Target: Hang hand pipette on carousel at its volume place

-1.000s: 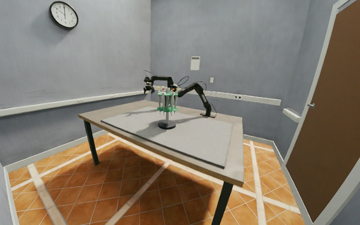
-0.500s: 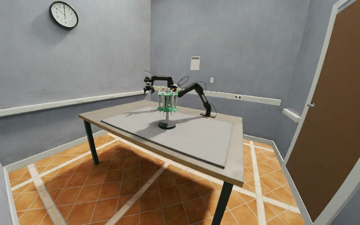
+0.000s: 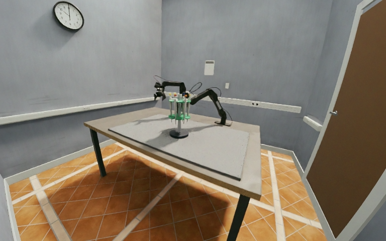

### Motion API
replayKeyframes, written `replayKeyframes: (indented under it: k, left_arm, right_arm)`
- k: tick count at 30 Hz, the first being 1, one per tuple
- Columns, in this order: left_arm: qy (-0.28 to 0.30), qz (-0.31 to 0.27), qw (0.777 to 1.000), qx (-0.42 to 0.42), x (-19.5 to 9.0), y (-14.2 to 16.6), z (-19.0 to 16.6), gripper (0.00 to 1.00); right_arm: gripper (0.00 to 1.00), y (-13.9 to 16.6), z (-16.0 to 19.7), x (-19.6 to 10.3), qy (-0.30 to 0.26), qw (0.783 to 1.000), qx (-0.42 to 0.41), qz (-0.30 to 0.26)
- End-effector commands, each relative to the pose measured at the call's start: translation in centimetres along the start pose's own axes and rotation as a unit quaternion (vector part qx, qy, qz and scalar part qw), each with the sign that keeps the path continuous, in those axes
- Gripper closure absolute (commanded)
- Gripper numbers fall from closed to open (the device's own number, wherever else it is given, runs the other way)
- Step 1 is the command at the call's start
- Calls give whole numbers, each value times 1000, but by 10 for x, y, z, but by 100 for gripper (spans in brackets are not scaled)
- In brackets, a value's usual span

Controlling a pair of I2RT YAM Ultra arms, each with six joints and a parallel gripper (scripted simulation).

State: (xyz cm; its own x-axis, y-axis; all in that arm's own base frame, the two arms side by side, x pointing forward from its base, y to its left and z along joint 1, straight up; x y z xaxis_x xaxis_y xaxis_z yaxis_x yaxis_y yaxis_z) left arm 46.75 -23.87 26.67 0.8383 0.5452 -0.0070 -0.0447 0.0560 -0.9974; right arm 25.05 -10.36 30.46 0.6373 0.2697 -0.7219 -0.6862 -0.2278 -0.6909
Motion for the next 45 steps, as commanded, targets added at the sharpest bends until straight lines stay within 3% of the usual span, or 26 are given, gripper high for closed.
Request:
replayKeyframes:
  k: [1,40,43,44,45]
  left_arm:
    - [-3,-8,1000,-23,-13,-18,7,50]
    - [-3,-5,1000,-21,-82,-16,7,50]
    - [-4,-5,1000,-18,-77,-14,4,50]
    - [9,9,1000,-8,-73,-14,19,0]
    - [22,21,1000,-3,-72,-14,28,0]
  right_arm:
    - [0,-4,-4,-3,3,1000,-5,-14]
    - [0,-4,-4,-3,3,1000,-5,-14]
    - [0,-4,-4,-3,3,1000,-5,-14]
    - [0,-4,-4,-3,3,1000,-5,-14]
    - [0,-4,-4,-3,3,1000,-5,-14]
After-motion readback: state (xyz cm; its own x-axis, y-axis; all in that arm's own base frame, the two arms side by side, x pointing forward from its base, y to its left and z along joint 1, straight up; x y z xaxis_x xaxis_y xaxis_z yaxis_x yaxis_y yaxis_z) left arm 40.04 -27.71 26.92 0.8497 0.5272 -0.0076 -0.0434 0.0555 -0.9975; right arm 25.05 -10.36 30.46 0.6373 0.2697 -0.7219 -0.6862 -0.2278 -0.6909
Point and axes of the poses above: on each arm, the point where the finger pads meet when closed, its own x axis out along the fingers, its own z axis across the jaws, y = z × x, the point moved 8 cm from there along -x, back along the fingers, and after that the axes turned 3 degrees about x, right-handed, at the moved point
